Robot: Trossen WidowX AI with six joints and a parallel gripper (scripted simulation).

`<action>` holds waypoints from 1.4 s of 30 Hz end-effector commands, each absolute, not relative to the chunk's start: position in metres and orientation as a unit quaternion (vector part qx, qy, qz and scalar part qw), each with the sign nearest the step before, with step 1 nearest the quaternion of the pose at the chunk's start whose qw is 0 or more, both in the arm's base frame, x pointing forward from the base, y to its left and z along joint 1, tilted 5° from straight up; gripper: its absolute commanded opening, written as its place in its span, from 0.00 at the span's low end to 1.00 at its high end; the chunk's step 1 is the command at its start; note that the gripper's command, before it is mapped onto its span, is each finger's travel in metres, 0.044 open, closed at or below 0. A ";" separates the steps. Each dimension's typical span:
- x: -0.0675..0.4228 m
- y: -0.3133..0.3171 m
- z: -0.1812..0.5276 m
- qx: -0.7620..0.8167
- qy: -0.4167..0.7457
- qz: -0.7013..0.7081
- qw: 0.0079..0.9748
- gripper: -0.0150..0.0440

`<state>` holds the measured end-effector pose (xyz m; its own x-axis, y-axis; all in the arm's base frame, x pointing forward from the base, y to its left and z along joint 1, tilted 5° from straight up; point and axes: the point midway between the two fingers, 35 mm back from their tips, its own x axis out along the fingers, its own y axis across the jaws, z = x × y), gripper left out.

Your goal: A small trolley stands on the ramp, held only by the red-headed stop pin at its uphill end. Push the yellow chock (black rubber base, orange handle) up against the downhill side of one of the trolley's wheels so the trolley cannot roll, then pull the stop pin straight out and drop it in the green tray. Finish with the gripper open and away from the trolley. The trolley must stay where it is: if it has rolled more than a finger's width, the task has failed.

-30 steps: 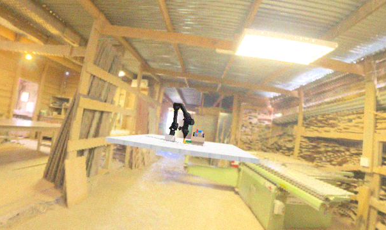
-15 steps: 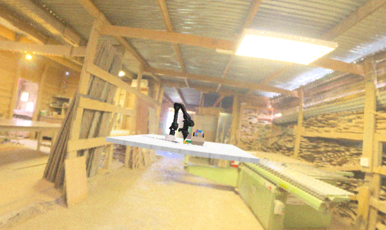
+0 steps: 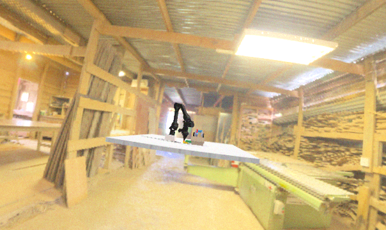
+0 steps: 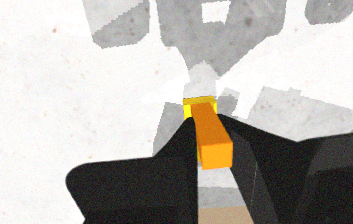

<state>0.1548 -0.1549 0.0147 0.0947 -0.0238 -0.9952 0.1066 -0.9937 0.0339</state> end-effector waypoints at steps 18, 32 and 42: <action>0.148 -0.150 0.061 0.737 0.026 -0.674 0.047 0.25; 0.145 -0.149 0.100 0.737 0.026 -0.674 0.047 0.25; 0.143 -0.149 0.127 0.737 0.026 -0.674 0.047 0.25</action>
<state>0.1441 -0.1481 0.1142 0.0827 -0.0124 -0.9965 0.0987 -0.9949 0.0206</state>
